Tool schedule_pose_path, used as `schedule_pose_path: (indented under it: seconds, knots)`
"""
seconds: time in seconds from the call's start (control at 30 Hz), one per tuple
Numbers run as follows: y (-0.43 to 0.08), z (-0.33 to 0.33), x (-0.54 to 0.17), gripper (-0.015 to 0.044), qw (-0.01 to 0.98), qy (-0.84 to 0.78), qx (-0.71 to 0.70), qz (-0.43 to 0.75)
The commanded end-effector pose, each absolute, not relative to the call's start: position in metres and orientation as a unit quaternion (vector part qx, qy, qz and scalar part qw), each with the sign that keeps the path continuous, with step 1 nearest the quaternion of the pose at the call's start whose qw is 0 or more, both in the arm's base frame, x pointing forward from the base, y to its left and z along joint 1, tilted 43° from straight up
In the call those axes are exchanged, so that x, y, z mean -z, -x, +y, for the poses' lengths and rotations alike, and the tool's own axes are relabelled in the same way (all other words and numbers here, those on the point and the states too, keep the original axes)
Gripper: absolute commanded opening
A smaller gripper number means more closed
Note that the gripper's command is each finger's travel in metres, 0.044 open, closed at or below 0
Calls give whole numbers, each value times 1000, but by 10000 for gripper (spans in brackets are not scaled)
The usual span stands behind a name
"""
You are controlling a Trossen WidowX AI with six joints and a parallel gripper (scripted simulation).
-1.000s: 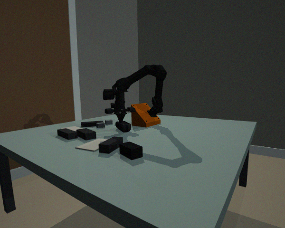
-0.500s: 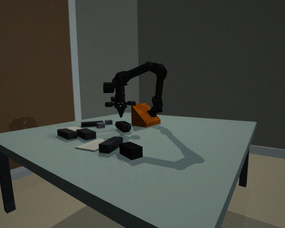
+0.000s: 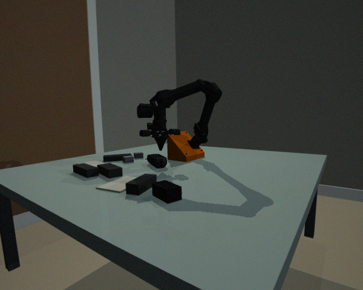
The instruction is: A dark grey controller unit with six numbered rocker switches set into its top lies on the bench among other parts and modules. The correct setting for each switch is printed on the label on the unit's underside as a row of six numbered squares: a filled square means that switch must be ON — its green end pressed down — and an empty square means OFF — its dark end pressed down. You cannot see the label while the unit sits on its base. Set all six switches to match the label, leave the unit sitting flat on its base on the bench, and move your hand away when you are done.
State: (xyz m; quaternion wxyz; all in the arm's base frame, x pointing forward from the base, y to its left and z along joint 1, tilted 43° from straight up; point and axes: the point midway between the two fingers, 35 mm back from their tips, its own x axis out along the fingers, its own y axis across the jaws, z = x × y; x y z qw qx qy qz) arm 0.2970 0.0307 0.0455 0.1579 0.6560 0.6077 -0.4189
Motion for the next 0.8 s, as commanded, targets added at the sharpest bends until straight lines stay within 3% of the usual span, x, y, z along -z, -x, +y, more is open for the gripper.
schedule_pose_path:
  seconds: [0.0,0.77]
  knots:
    - [-294,38,-41,0,153,-654,421,610]
    - [-290,61,-17,0,152,-655,420,610]
